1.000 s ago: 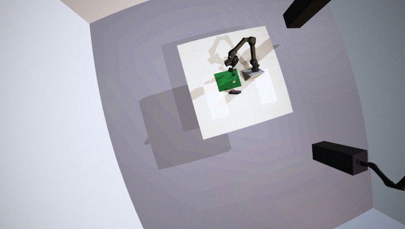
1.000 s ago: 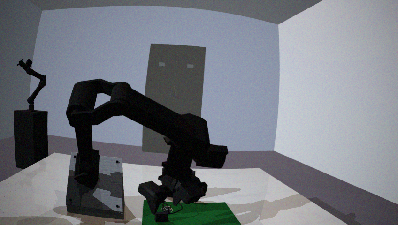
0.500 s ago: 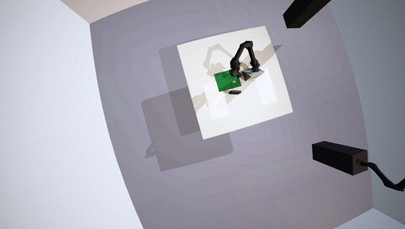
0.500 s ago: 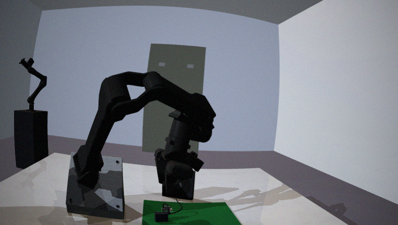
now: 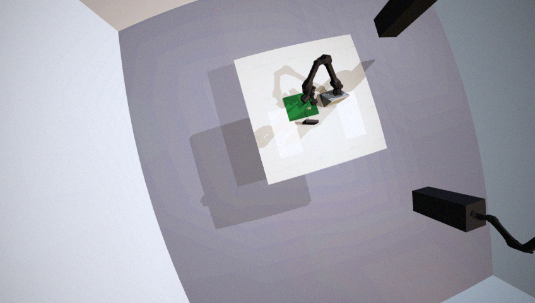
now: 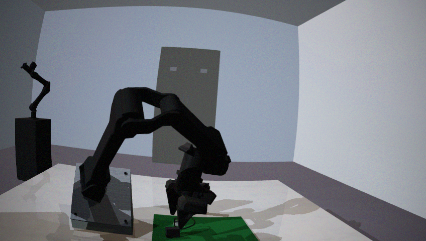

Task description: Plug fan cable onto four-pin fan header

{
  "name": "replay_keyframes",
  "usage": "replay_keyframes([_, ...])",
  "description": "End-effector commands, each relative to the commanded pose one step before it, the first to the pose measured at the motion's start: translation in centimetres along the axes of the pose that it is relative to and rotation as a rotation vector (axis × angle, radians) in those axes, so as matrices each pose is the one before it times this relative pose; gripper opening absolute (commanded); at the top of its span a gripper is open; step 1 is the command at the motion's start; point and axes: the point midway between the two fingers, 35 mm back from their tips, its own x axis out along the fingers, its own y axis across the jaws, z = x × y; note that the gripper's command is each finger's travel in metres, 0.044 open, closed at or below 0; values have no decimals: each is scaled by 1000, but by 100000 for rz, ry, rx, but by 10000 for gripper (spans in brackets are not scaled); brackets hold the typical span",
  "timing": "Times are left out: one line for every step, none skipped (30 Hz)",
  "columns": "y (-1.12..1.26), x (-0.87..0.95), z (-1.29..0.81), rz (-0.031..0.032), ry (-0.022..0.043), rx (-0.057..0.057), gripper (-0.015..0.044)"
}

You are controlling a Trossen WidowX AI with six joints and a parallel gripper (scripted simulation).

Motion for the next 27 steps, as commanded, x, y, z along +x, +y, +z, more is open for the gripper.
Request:
replay_keyframes([-16,711,69,-696,355,-787,440])
replay_keyframes([0,157,44,2,-5,0,440])
replay_keyframes([0,157,43,0,-4,0,440])
replay_keyframes([0,157,42,-1,-3,1,440])
replay_keyframes([-1,157,41,-3,-2,1,440])
replay_keyframes([-1,157,40,-5,-1,1,440])
replay_keyframes([-1,157,39,-6,0,2,440])
replay_keyframes([-2,157,38,-8,1,2,440])
replay_keyframes([-2,157,37,-9,2,3,440])
replay_keyframes([-2,157,36,-11,3,3,440])
replay_keyframes([-3,157,35,-13,4,3,440])
replay_keyframes([-3,157,34,-14,5,4,440])
replay_keyframes([-3,158,33,-16,6,4,440])
replay_keyframes([-4,158,32,-17,7,4,440])
replay_keyframes([-4,158,31,-19,8,5,440])
replay_keyframes([-4,158,30,-20,9,5,440])
replay_keyframes([-4,158,29,-22,10,5,440])
replay_keyframes([-5,157,28,-23,12,6,440])
replay_keyframes([-4,126,21,-20,10,5,440])
replay_keyframes([-3,76,13,-12,7,3,440])
replay_keyframes([-1,25,4,-4,2,1,440])
replay_keyframes([0,0,0,0,0,0,440])
replay_keyframes([-82,-257,29,764,-139,1101,414])
replay_keyframes([0,0,0,0,0,0,387])
replay_keyframes([0,0,0,0,0,0,361])
replay_keyframes([0,0,0,0,0,0,335])
replay_keyframes([0,0,0,0,0,0,309])
